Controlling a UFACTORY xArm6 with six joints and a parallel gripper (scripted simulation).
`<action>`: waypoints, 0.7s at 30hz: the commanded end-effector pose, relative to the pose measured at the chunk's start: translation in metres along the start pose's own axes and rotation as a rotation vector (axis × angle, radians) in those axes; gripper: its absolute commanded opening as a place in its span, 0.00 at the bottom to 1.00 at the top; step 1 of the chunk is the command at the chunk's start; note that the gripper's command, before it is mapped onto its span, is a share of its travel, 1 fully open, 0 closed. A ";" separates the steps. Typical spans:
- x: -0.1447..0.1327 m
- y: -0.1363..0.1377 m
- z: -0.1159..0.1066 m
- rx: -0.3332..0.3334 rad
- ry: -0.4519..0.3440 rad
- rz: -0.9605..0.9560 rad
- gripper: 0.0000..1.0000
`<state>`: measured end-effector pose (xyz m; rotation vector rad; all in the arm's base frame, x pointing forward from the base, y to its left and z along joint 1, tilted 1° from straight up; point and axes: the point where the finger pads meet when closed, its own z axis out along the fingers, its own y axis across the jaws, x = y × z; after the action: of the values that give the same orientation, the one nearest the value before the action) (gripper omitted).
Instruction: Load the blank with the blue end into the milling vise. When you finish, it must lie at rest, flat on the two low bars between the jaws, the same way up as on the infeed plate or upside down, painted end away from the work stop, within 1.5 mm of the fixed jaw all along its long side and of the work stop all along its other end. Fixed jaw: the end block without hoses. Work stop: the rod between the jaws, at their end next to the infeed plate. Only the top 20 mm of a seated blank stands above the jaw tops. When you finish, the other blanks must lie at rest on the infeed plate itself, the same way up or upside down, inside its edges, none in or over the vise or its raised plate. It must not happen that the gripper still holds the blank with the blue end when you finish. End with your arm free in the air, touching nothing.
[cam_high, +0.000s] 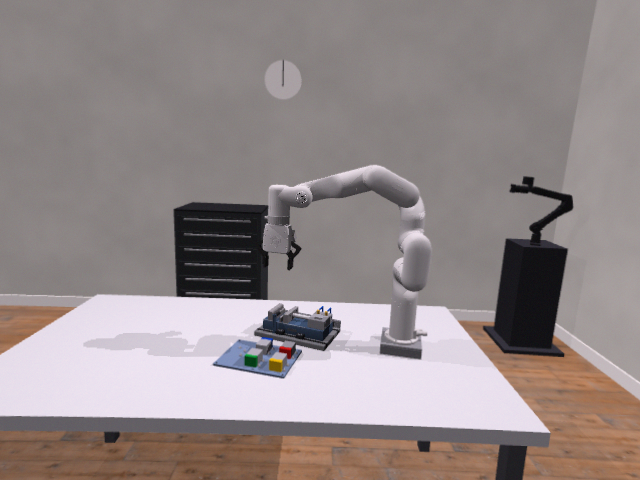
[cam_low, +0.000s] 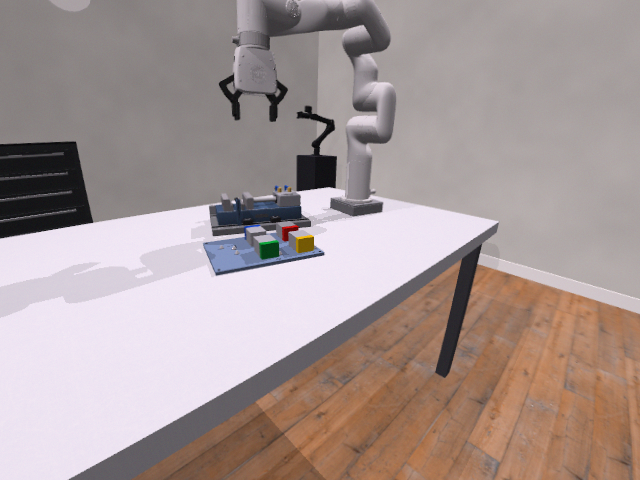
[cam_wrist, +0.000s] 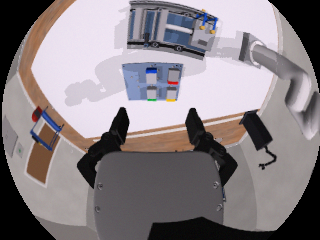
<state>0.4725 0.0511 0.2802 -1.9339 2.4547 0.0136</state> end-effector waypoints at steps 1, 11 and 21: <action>0.000 -0.001 -0.002 0.004 -0.002 0.000 1.00; -0.001 -0.001 0.038 0.004 -0.002 0.000 1.00; -0.001 0.000 0.053 0.002 -0.001 0.000 1.00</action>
<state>0.4724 0.0531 0.2311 -1.9344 2.4554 0.0145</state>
